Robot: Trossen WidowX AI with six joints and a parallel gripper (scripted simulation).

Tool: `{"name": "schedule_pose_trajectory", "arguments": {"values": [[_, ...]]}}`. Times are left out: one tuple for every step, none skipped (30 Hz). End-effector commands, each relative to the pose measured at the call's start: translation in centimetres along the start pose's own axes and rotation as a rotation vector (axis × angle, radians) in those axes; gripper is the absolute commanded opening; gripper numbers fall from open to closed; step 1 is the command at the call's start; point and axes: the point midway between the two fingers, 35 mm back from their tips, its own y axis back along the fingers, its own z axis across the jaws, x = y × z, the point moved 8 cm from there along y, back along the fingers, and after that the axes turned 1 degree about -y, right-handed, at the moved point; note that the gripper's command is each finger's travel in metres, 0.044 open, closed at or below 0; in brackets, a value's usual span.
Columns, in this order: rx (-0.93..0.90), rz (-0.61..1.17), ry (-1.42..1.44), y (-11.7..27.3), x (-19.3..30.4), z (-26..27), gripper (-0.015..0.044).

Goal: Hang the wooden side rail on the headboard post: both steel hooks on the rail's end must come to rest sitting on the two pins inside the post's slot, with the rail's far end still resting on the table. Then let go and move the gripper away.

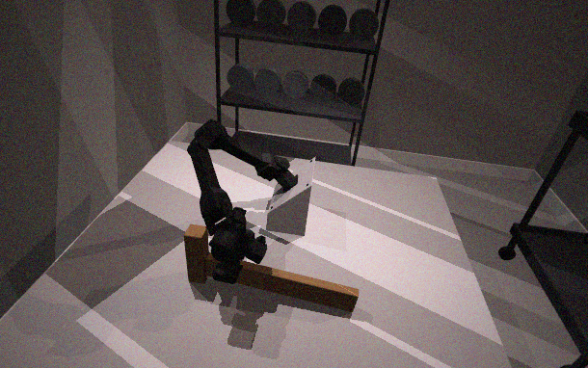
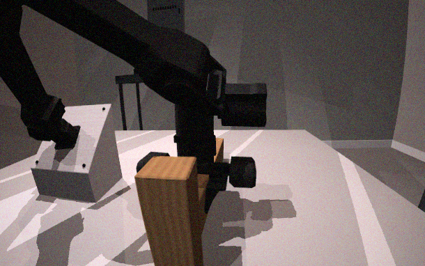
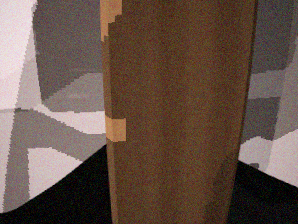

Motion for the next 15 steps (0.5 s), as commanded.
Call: {"name": "schedule_pose_trajectory", "arguments": {"values": [[0.017, -0.002, -0.004, 0.62, 0.30, -0.30, 0.0000], [0.017, -0.002, -0.004, 0.62, 0.31, -0.31, 0.0000], [0.017, -0.002, -0.004, 0.62, 0.32, -0.31, 0.0000], [0.017, -0.002, -0.004, 0.62, 0.32, -0.31, 0.0000], [0.017, -0.002, -0.004, 0.61, 0.32, -0.31, 0.0000], [0.017, -0.002, -0.004, 0.59, 0.32, -0.31, 0.0000], [0.017, -0.002, -0.004, 0.57, 0.32, -0.31, 0.0000], [0.017, -0.002, -0.004, 0.56, 0.32, -0.31, 0.0000], [0.017, -0.002, -0.004, 0.54, 0.32, -0.31, 0.0000], [0.017, -0.002, -0.004, 0.52, 0.32, -0.31, 0.0000], [0.017, -0.002, -0.004, 0.51, 0.32, -0.31, 0.0000], [0.017, -0.002, -0.004, 0.49, 0.32, -0.31, 0.0000], [0.017, -0.002, -0.004, 0.48, 0.32, -0.31, 0.0000], [0.017, -0.002, -0.004, 0.46, 0.32, -0.31, 0.0000], [0.017, -0.002, -0.004, 0.44, 0.32, -0.31, 0.0000]]}}
